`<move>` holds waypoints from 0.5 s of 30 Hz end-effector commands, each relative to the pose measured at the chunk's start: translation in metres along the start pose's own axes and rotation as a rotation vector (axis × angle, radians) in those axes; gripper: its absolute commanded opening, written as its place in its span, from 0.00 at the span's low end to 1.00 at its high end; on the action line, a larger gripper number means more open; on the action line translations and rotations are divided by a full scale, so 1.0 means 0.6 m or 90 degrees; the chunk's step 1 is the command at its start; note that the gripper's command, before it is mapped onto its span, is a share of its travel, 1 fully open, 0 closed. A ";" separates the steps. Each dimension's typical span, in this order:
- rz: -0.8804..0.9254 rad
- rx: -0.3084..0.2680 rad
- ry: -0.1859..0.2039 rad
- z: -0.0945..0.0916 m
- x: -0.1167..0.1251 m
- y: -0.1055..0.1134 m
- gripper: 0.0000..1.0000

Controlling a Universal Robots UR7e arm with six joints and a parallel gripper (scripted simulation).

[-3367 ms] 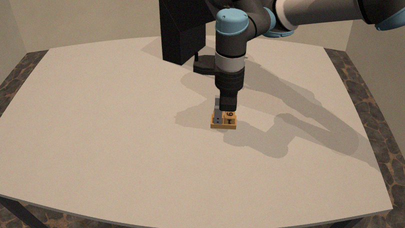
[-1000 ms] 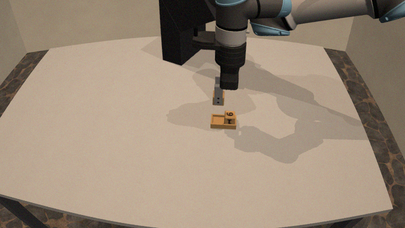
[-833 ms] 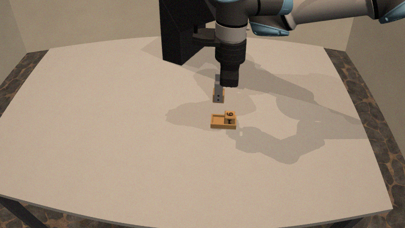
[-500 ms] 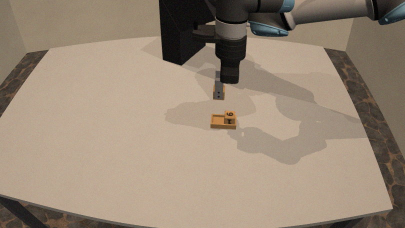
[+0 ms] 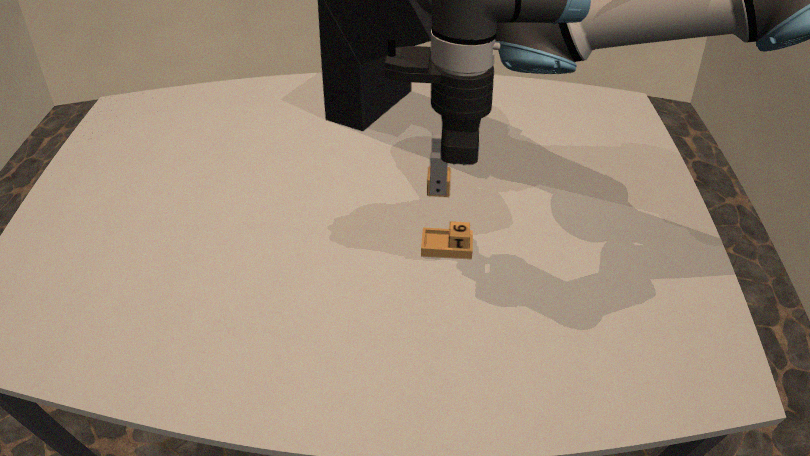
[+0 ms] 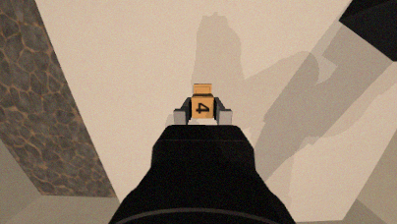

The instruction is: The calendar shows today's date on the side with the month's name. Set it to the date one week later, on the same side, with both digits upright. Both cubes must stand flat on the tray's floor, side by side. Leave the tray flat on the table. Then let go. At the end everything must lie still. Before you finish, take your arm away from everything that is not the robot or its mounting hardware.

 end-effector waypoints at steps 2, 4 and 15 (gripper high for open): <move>-0.002 0.002 -0.001 -0.002 -0.002 0.000 0.57; -0.002 0.002 -0.001 -0.002 -0.002 0.000 0.57; 0.010 0.001 -0.001 -0.002 -0.002 -0.002 0.57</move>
Point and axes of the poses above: the point where the finger pads meet when closed, its own z axis out along the fingers, its own x axis across the jaws, y = z × x, the point moved 8 cm from there along -z, back along the fingers, and after that the axes turned 9 degrees about z, right-handed, at the moved point
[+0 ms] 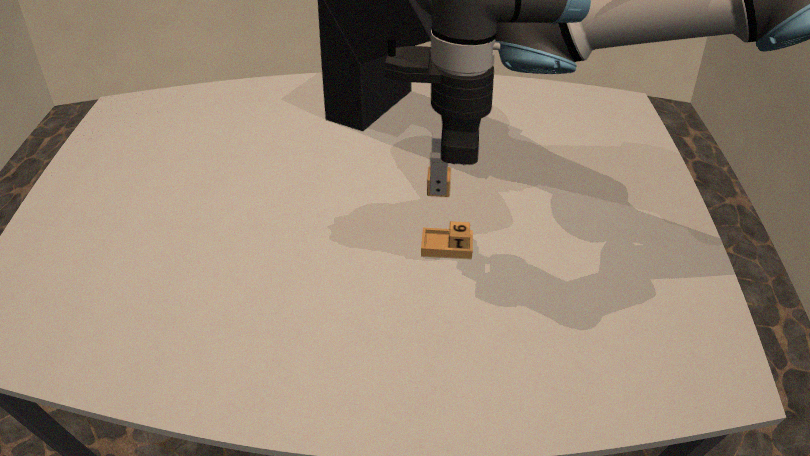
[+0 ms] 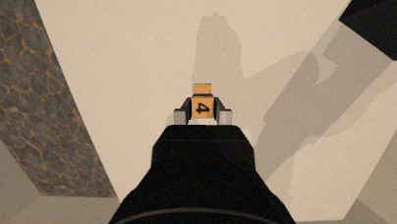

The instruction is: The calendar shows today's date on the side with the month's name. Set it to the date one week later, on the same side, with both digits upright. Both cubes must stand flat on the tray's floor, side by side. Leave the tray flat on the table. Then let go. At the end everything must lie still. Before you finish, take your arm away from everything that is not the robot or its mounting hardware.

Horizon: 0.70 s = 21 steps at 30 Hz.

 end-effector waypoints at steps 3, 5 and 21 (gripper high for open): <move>0.019 0.002 -0.002 -0.003 -0.003 -0.003 0.57; 0.029 0.002 -0.002 -0.004 -0.003 -0.005 0.57; 0.172 0.002 -0.002 -0.006 0.000 -0.020 0.57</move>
Point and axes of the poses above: the point where the finger pads meet when closed, its own z axis out along the fingers, its own x axis across the jaws, y = z × x, the point moved 8 cm from there along -z, back along the fingers, and after that the axes turned 9 degrees about z, right-handed, at the moved point
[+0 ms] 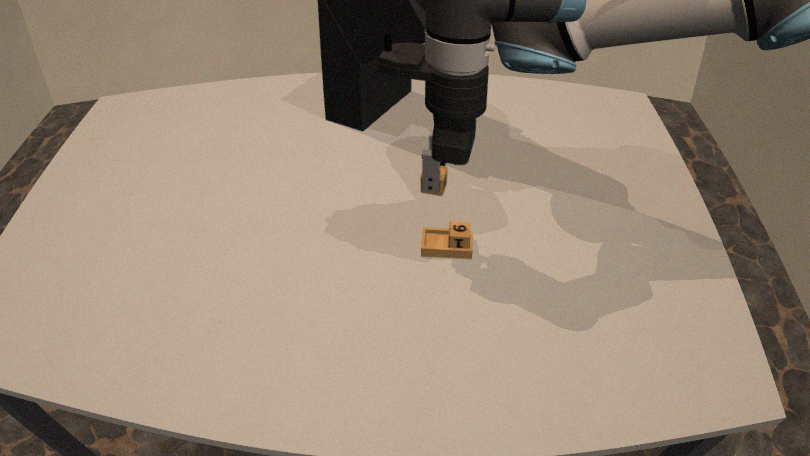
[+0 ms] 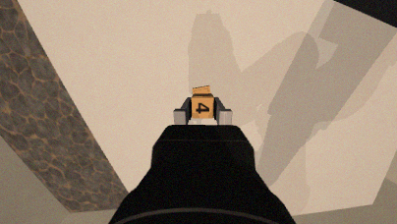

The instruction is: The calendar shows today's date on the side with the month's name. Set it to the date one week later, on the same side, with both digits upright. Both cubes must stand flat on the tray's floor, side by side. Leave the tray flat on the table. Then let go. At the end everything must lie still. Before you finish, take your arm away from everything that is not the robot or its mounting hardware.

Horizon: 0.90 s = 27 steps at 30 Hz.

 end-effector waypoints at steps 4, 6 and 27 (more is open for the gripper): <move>0.135 0.001 -0.002 -0.004 -0.002 -0.015 0.57; 0.172 0.001 -0.002 -0.005 -0.002 -0.018 0.57; 0.470 0.001 -0.002 -0.006 0.001 -0.042 0.57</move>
Point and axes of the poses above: the point where the finger pads meet when closed, its own z axis out along the fingers, its own x axis across the jaws, y = z × x, the point moved 8 cm from there along -z, back along the fingers, and after that the axes turned 9 degrees about z, right-handed, at the moved point
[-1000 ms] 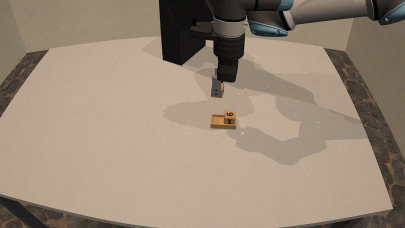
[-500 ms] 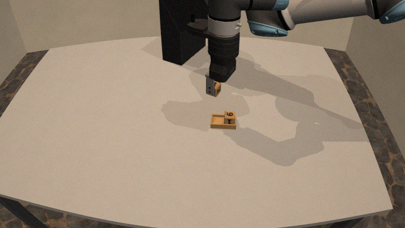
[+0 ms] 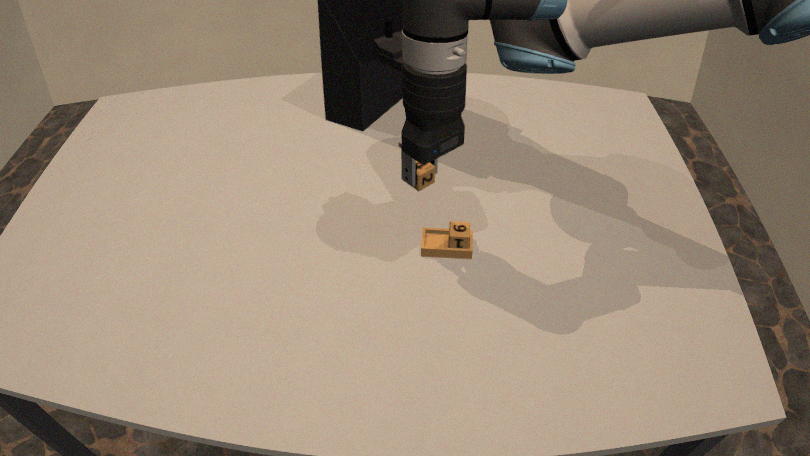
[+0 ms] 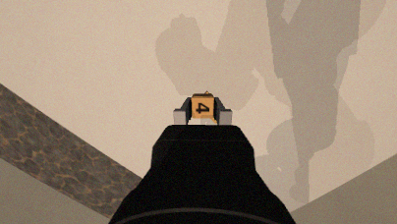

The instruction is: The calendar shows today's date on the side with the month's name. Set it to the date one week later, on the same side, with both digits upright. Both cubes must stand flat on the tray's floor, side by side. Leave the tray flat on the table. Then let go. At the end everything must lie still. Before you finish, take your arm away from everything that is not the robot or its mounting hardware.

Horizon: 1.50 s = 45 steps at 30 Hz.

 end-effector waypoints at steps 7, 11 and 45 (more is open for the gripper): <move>0.192 0.000 -0.003 -0.003 -0.010 -0.010 0.57; 0.265 0.000 -0.003 -0.003 -0.012 -0.014 0.57; 0.768 -0.001 -0.003 0.001 -0.035 -0.031 0.57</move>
Point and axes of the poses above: the point where the finger pads meet when closed, its own z axis out along the fingers, its own x axis across the jaws, y = z × x, the point moved 8 cm from there along -z, back along the fingers, and after that the axes turned 9 degrees about z, right-handed, at the moved point
